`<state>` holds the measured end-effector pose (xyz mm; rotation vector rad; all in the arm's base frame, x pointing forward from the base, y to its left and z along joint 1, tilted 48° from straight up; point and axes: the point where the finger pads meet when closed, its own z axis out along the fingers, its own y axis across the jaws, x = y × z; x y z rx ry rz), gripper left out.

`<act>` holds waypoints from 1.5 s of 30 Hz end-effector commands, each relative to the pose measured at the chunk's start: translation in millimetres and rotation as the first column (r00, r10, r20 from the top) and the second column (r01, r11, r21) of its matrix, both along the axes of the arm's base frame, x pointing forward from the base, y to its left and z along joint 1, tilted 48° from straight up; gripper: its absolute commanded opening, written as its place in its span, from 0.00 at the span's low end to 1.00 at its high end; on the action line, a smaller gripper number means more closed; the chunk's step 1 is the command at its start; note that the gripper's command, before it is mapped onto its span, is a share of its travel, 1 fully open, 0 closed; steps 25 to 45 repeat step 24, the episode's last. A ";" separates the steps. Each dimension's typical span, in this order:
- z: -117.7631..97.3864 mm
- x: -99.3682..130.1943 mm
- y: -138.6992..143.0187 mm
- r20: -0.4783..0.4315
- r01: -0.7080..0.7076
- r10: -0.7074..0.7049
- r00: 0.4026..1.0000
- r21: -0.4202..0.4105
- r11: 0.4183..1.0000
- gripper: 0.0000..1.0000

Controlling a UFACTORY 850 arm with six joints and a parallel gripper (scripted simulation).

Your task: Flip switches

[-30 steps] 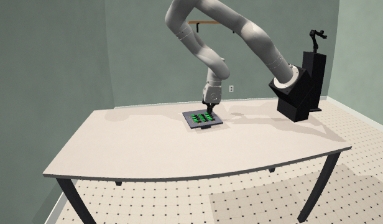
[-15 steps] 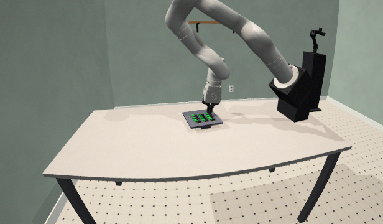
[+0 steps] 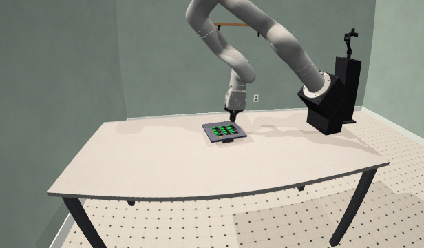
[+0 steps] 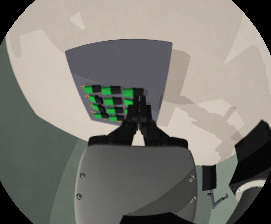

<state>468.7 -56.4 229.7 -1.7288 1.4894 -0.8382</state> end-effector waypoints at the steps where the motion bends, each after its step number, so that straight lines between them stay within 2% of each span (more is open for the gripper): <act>1: 2.8 -3.7 -0.5 0.000 0.000 0.000 1.000 0.000 1.000 0.00; 16: 3.4 -4.7 -0.6 0.000 0.000 0.000 1.000 0.000 1.000 0.00; 23: 11.2 -16.5 -1.9 0.000 0.000 0.000 1.000 0.000 1.000 0.00; 45: 11.2 -16.5 -1.9 0.000 0.000 0.000 1.000 0.000 1.000 0.00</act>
